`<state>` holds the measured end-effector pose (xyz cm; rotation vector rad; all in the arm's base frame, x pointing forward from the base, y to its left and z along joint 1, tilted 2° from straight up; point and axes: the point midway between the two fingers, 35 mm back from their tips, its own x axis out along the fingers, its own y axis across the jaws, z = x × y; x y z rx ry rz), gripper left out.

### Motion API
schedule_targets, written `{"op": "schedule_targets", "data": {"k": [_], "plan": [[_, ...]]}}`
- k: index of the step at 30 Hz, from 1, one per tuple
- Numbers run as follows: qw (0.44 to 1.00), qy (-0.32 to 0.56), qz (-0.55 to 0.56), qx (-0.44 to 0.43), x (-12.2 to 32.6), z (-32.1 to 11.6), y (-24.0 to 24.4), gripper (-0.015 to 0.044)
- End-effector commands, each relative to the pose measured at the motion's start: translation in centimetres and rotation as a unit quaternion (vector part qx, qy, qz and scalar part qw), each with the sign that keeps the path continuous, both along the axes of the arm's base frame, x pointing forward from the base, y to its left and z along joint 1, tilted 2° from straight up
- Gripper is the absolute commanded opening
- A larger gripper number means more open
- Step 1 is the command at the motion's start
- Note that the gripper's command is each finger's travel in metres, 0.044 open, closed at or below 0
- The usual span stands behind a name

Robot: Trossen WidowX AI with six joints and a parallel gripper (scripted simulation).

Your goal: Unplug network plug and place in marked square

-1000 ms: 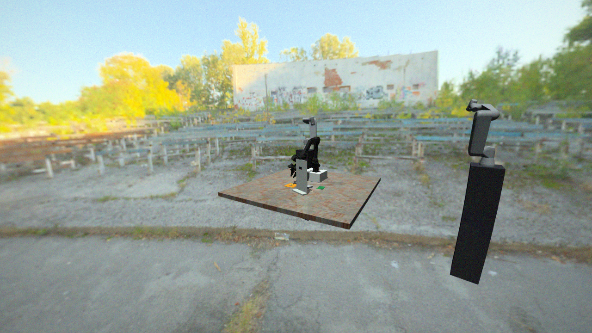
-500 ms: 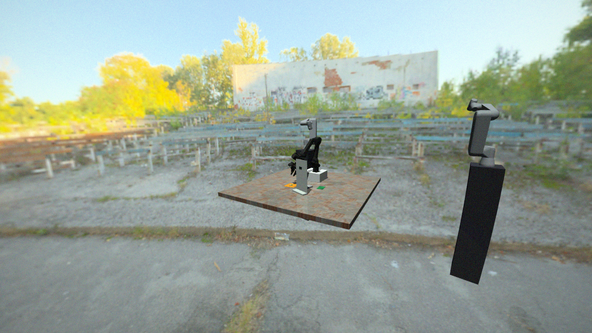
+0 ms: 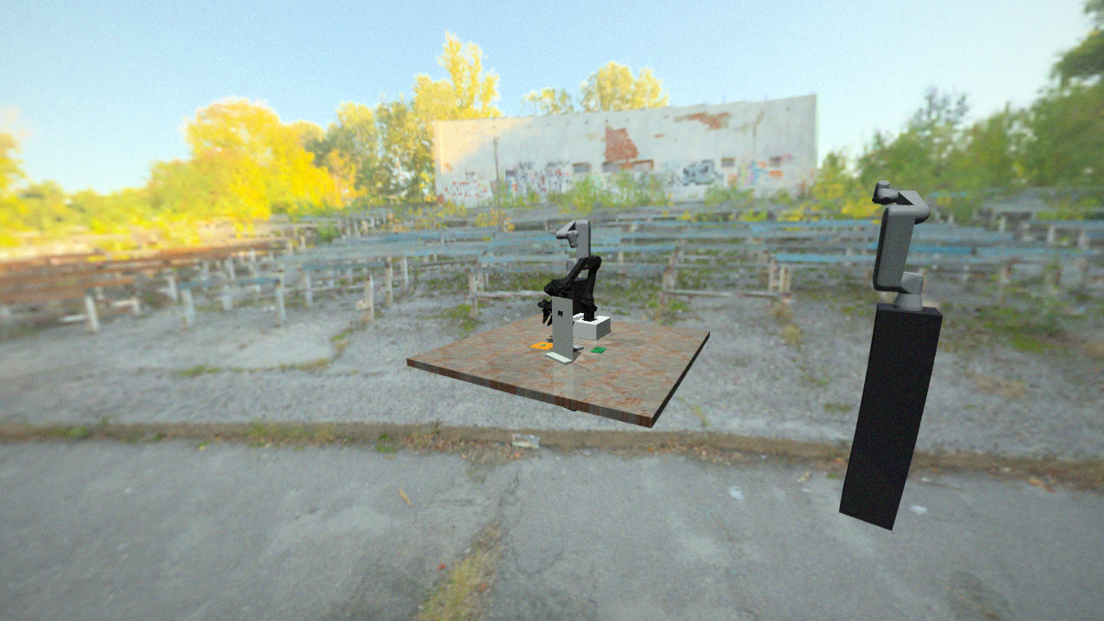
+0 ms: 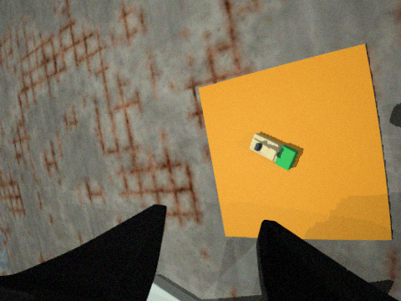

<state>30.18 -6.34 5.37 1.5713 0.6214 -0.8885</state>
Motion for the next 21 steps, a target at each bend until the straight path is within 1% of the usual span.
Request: {"op": "schedule_targets", "data": {"k": [1,21], "plan": [[1.0,-0.005,0.001,-0.001,0.4,1.4,-0.2,0.0156],[1.0,-0.008,0.003,-0.002,0.1,9.3,-0.4,0.0156]]}}
